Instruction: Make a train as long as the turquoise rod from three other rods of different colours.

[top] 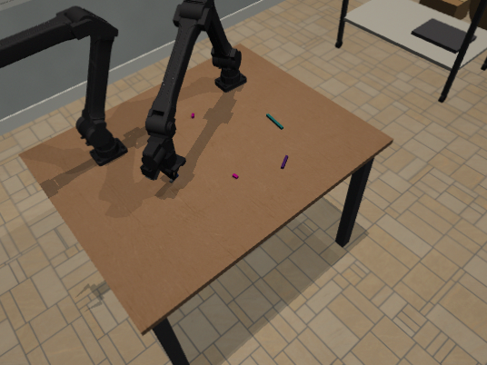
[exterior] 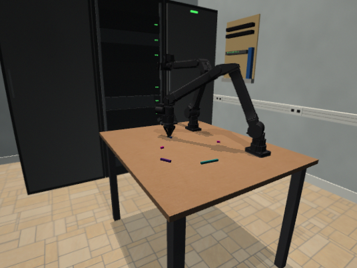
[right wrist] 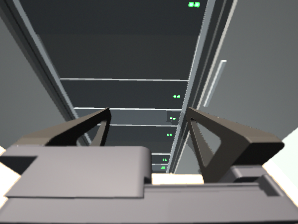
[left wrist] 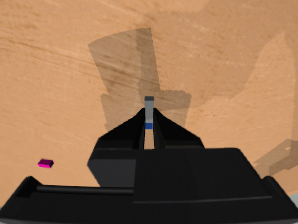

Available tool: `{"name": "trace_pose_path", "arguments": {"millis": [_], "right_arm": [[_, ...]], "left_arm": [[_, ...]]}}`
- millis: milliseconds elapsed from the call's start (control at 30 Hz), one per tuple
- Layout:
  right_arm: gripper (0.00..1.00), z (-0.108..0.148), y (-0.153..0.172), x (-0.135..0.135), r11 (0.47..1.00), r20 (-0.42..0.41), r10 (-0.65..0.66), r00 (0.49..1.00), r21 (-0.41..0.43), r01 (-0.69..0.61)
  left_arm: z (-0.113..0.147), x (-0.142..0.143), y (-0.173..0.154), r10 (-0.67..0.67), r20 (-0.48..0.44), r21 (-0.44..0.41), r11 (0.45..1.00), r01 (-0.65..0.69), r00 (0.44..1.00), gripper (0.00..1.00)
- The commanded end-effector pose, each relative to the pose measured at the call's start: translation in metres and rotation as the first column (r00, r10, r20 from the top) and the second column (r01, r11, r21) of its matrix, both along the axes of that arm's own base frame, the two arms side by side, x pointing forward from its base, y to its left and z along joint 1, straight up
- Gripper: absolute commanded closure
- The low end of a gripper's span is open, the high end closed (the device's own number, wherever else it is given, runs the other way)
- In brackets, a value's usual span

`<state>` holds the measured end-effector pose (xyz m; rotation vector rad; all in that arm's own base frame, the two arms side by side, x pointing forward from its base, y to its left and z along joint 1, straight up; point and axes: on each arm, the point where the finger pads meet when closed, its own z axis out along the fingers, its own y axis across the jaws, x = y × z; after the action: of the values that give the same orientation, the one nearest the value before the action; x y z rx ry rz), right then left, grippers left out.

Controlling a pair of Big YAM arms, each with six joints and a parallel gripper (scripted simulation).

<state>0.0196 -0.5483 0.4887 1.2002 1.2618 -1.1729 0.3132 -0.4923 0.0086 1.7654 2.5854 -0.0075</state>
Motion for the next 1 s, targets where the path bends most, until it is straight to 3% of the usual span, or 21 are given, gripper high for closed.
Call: {"name": "trace_pose_path", "arguments": {"millis": [0, 367, 500, 633, 867, 967], "right_arm": [[0.0, 0.0118, 0.0035, -0.0092, 0.999, 0.013, -0.019, 1.0, -0.035, 0.019], [0.0, 0.0118, 0.0035, -0.0092, 0.999, 0.013, -0.019, 1.0, -0.035, 0.019], [0.0, 0.0118, 0.0035, -0.0092, 0.999, 0.013, -0.019, 1.0, -0.035, 0.019], [0.0, 0.0118, 0.0035, -0.0092, 0.999, 0.013, -0.019, 1.0, -0.035, 0.019], [0.0, 0.0118, 0.0035, -0.0092, 0.999, 0.013, -0.019, 1.0, -0.035, 0.019], [0.0, 0.0118, 0.0035, -0.0092, 0.999, 0.013, -0.019, 1.0, -0.035, 0.019]], "left_arm": [[-0.0151, 0.0003, 0.0045, 0.001, -0.012, 0.02, 1.0, -0.001, 1.0, 0.96], [-0.0151, 0.0003, 0.0045, 0.001, -0.012, 0.02, 1.0, -0.001, 1.0, 0.96], [-0.0151, 0.0003, 0.0045, 0.001, -0.012, 0.02, 1.0, -0.001, 1.0, 0.88], [-0.0151, 0.0003, 0.0045, 0.001, -0.012, 0.02, 1.0, -0.001, 1.0, 0.88], [-0.0151, 0.0003, 0.0045, 0.001, -0.012, 0.02, 1.0, -0.001, 1.0, 0.77], [-0.0151, 0.0003, 0.0045, 0.001, -0.012, 0.02, 1.0, -0.001, 1.0, 0.77]]}}
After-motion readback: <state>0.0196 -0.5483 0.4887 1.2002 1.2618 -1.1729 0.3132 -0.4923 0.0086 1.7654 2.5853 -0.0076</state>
